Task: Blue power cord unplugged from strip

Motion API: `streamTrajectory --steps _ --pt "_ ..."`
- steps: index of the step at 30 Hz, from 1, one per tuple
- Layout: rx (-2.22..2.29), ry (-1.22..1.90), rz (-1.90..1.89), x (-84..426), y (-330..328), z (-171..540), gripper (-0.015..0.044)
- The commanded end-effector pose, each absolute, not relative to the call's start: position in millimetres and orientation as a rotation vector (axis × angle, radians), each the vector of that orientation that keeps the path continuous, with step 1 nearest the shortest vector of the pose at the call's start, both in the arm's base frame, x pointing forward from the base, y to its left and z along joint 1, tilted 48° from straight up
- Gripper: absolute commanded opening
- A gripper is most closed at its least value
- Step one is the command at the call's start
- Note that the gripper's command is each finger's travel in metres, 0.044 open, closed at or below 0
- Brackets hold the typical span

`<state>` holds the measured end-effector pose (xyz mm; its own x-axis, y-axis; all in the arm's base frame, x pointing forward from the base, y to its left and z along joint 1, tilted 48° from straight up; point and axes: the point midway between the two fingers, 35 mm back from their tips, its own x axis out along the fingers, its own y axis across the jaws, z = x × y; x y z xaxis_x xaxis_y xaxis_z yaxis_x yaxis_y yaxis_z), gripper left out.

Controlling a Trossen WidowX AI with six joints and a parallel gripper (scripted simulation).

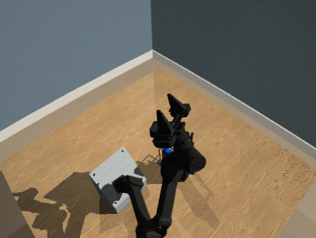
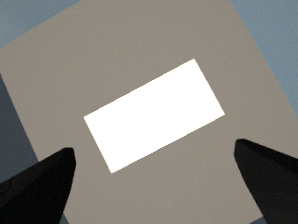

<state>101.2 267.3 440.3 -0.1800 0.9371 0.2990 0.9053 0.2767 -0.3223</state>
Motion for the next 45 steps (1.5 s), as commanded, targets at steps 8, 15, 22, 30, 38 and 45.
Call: streamTrajectory --steps 8,15,22,30,38,45 --pt "-1.702 -1.557 0.676 184 306 376 0.019" --pt "-1.701 -0.859 1.082 251 314 276 0.016" --pt "-1.69 -0.123 1.274 283 284 170 0.016" --pt "-1.718 0.7 1.248 282 210 76 0.016" --pt "-1.89 1.487 0.947 259 112 43 0.016" --pt "-1.983 1.662 0.821 255 88 48 0.016"
